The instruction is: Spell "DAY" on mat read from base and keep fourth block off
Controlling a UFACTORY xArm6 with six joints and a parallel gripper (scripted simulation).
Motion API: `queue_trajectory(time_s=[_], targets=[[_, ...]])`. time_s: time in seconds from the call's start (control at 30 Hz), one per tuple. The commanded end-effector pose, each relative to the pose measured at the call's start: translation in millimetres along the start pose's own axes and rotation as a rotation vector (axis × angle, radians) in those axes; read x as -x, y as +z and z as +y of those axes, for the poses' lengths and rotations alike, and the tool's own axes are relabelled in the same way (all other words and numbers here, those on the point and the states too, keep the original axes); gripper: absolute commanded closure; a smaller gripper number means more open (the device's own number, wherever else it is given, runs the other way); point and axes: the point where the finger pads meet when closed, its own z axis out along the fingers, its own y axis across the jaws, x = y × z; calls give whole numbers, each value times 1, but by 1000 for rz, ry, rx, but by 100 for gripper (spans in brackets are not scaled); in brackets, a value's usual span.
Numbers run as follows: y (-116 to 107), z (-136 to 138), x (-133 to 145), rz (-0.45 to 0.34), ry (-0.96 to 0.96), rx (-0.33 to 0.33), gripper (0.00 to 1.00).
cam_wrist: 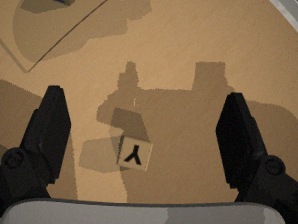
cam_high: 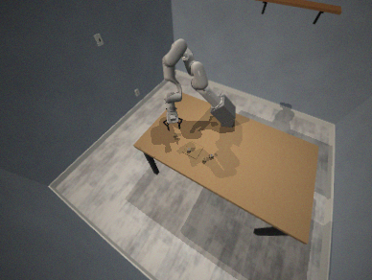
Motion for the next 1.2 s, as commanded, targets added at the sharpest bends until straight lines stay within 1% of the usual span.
queue_trajectory(time_s=[0.0, 0.43, 1.17], targets=[[-9, 2, 5, -8, 1, -25, 0], [-23, 1, 15, -43, 3, -52, 0], [-23, 1, 16, -44, 3, -52, 0]])
